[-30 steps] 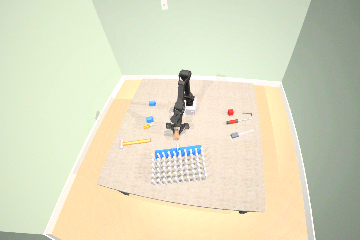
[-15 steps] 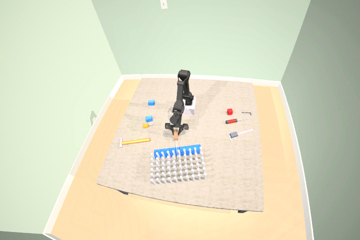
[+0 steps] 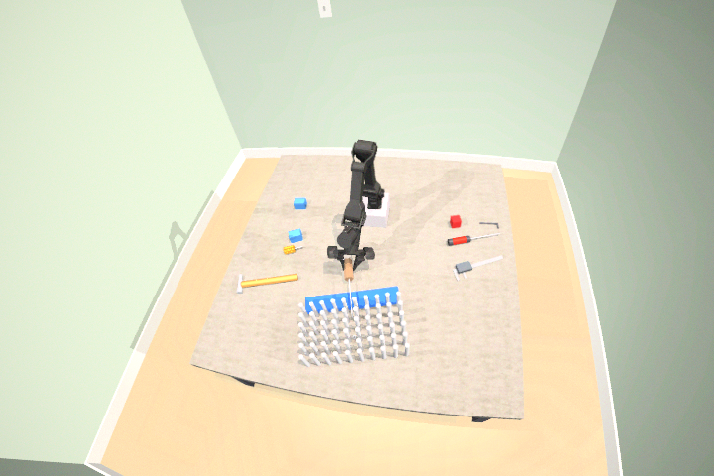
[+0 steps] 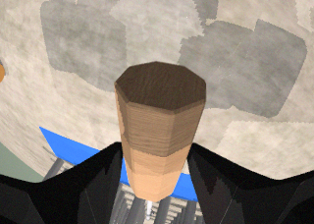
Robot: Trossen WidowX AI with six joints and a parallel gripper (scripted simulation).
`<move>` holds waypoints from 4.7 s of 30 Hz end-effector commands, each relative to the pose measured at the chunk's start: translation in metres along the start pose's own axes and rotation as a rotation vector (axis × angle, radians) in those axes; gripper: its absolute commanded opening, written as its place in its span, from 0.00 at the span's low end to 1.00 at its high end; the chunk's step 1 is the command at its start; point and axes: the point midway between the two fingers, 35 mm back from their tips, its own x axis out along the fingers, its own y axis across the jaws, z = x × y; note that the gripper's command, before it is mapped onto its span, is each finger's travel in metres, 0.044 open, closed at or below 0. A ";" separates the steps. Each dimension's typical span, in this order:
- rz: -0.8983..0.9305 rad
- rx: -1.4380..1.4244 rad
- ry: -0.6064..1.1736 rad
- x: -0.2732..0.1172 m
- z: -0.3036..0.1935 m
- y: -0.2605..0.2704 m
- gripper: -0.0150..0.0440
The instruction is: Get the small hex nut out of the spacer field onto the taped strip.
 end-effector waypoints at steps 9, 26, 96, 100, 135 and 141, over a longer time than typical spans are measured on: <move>0.008 0.006 0.009 0.002 -0.012 0.003 0.25; 0.008 0.006 0.011 0.007 -0.022 0.003 0.25; 0.008 0.008 0.016 0.023 -0.064 0.002 0.25; 0.008 0.008 0.016 0.024 -0.066 0.002 0.25; 0.007 0.009 0.017 0.040 -0.065 -0.003 0.25; 0.007 0.009 0.017 0.044 -0.063 -0.005 0.25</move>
